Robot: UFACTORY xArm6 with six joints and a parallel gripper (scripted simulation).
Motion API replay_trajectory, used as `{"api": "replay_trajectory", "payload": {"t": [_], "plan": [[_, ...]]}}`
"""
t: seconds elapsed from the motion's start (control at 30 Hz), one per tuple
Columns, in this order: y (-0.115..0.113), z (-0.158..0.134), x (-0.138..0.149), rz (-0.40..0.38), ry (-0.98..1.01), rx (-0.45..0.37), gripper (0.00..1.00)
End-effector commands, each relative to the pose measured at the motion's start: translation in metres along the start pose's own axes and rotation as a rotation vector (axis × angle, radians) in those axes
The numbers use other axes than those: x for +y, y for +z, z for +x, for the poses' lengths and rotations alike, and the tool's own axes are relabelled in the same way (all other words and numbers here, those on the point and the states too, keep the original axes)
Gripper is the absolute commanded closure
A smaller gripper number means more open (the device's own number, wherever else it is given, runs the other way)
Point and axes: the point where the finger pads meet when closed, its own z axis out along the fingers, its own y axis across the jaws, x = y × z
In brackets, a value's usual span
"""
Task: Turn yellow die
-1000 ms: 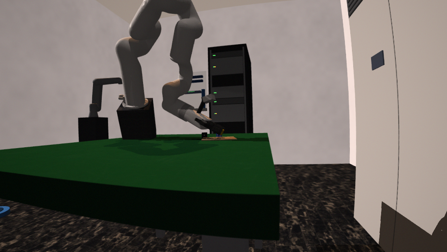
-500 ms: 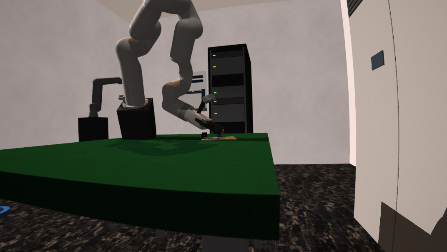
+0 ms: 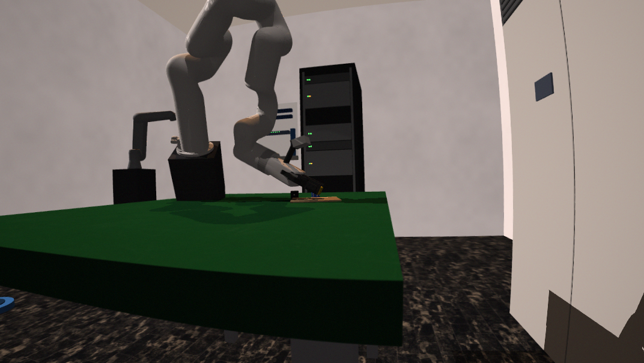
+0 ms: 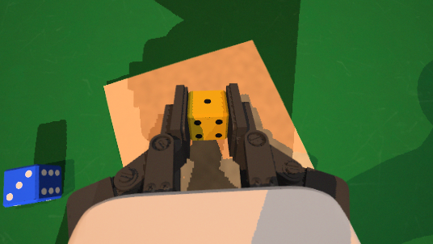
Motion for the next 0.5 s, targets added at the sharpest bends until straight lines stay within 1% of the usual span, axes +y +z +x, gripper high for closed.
{"api": "replay_trajectory", "payload": {"t": [0.0, 0.47], "plan": [[0.0001, 0.0007, -0.0001, 0.0, 0.0, 0.001, 0.79], [0.0015, -0.0018, -0.0001, 0.0, 0.0, 0.001, 0.79]]}}
